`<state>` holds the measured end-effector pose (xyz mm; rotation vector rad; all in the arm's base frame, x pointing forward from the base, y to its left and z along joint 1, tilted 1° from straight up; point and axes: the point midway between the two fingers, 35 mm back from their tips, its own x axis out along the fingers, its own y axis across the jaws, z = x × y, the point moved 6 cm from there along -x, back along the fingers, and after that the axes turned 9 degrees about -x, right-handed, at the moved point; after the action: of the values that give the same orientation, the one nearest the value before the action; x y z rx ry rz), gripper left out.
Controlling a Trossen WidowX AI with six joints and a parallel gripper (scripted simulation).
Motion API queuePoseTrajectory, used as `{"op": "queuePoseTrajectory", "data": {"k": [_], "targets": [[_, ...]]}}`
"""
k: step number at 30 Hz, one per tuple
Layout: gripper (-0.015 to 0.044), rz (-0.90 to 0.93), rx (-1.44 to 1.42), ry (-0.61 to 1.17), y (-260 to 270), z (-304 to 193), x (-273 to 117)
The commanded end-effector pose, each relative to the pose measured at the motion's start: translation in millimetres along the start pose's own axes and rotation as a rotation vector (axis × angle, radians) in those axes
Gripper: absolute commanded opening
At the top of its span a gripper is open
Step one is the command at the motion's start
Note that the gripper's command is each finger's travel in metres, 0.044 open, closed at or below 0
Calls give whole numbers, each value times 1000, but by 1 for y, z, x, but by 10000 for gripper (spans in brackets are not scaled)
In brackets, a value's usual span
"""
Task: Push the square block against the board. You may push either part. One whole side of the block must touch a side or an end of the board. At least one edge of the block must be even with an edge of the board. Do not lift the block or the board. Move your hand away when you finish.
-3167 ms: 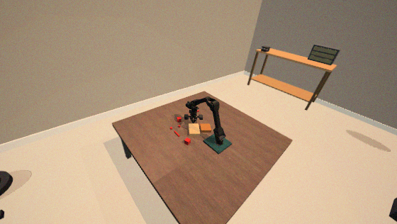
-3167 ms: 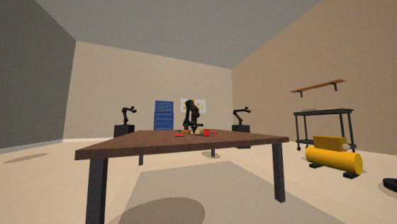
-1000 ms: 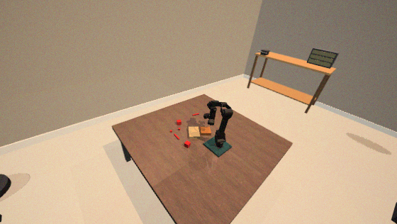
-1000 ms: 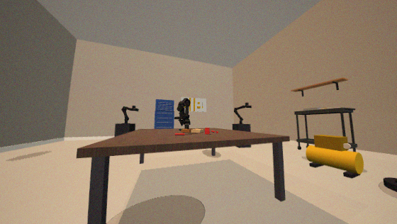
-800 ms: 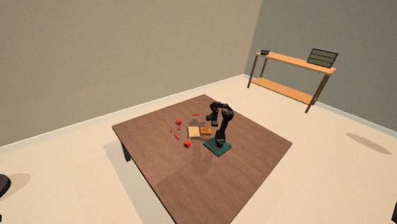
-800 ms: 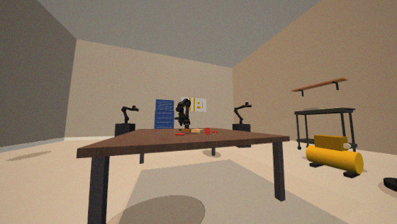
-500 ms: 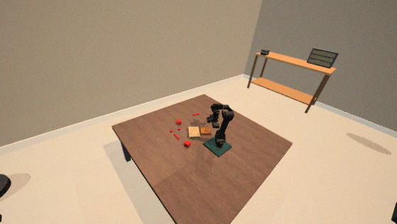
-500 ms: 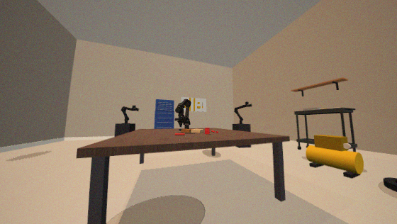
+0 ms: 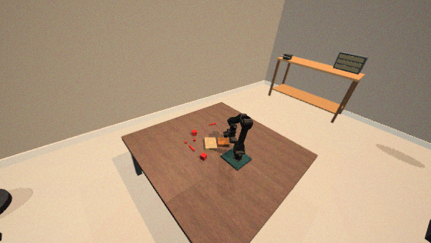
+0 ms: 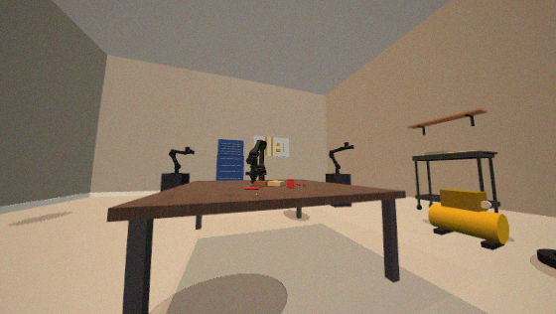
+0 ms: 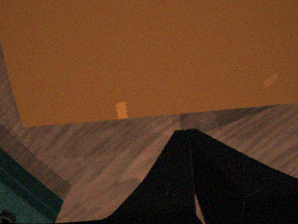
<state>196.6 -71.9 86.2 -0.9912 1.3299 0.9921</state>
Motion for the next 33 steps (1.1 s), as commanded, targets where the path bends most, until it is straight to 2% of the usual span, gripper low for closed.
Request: {"op": "queuePoseTrajectory", "data": {"k": [1, 33], "targets": [[0, -1, 4, 5, -2, 3, 0], [0, -2, 4, 2, -9, 30, 0]]}}
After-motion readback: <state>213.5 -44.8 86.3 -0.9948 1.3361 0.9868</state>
